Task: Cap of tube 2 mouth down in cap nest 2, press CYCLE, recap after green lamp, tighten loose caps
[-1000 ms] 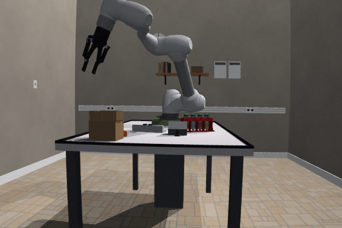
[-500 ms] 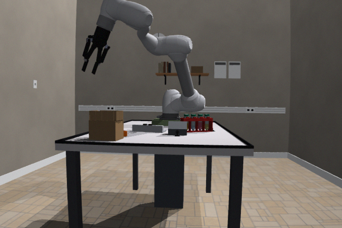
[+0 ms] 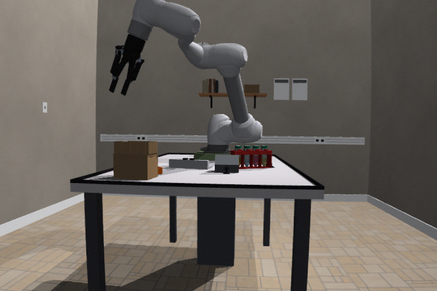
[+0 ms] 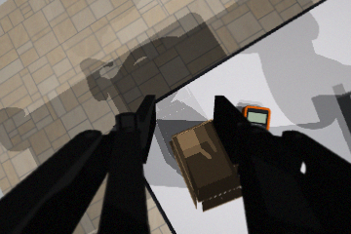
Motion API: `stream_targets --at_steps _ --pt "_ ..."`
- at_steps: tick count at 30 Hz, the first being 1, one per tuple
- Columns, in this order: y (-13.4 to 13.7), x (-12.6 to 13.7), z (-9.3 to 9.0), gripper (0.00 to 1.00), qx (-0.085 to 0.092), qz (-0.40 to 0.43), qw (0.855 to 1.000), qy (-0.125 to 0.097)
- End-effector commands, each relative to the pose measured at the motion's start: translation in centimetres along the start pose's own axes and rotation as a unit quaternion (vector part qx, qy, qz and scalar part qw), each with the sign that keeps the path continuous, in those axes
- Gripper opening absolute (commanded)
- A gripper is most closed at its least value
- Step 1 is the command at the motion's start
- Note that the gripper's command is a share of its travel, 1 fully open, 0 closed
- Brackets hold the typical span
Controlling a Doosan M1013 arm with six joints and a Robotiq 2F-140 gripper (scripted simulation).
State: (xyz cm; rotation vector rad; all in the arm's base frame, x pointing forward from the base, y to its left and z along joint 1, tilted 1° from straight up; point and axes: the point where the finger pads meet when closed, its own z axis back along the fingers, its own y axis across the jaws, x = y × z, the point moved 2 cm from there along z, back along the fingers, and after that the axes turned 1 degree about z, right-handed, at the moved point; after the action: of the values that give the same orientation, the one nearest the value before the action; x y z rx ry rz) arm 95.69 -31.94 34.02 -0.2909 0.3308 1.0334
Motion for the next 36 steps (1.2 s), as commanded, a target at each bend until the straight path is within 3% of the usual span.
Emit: stream_targets --at_steps 1,9,16,22,25,34,36 --pt "0.9 0.9 0.4 0.41 -0.005 0.081 0.997 -0.008" --pt "2.4 2.3 0.6 0.41 -0.008 0.171 0.985 -0.017" --pt "4.2 3.9 0.8 0.41 -0.015 0.282 0.959 -0.027" --pt "6.1 5.4 1.0 0.41 -0.021 0.374 0.926 -0.034" --pt "6.1 5.4 1.0 0.41 -0.021 0.374 0.926 -0.034" --pt "9.1 7.5 1.1 0.41 -0.034 0.504 0.862 -0.044" --pt "9.6 7.7 1.1 0.41 -0.035 0.519 0.853 -0.045"
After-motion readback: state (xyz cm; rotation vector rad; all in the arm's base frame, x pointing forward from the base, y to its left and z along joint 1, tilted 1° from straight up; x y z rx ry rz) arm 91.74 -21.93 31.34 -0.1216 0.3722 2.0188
